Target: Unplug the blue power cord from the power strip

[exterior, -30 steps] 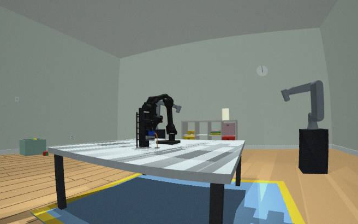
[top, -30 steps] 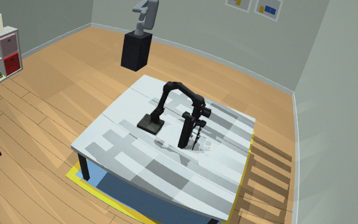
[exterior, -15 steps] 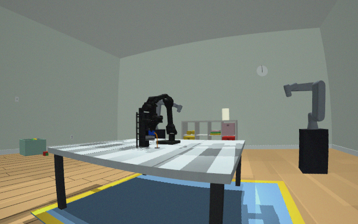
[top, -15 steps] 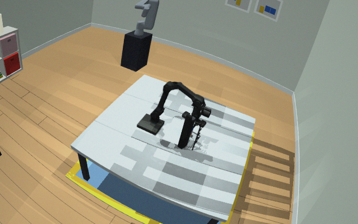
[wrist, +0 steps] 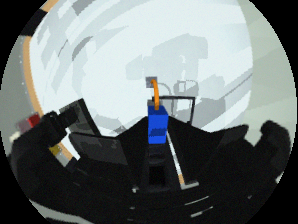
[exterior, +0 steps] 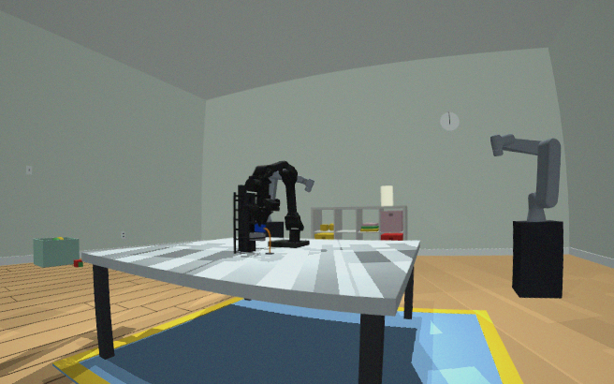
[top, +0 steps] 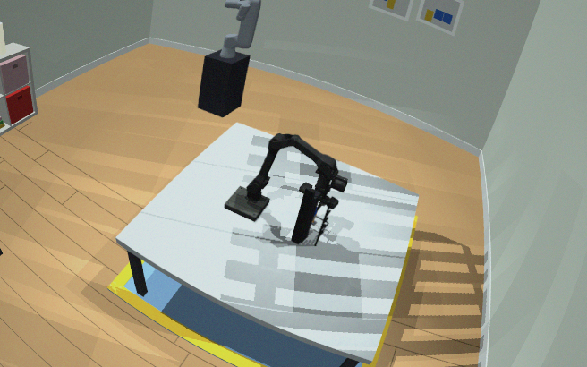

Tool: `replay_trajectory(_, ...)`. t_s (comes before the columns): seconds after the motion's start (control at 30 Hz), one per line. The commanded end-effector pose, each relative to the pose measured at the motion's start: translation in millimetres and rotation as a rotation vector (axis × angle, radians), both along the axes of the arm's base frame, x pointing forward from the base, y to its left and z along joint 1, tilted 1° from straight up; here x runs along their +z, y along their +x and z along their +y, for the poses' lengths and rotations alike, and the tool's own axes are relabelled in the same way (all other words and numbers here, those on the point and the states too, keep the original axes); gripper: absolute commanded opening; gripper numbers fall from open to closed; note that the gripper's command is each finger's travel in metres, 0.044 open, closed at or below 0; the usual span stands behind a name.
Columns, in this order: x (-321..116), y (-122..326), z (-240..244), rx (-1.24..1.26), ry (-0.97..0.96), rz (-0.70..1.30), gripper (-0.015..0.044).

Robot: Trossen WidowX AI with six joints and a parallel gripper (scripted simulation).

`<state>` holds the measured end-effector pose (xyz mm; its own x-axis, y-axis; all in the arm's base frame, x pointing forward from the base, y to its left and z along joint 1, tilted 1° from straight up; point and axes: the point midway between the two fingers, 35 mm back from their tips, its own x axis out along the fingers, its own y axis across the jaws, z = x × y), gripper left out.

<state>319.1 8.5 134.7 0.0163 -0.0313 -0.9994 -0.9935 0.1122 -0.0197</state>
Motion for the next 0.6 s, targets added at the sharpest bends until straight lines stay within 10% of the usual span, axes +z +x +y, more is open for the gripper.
replay_trajectory(0.0, 2.3, 3.1, 25.5, 0.024, 0.047, -0.008, 0.0)
replay_trajectory(0.57, 5.2, 1.9, 52.9, 0.026, 0.047, -0.006, 0.0)
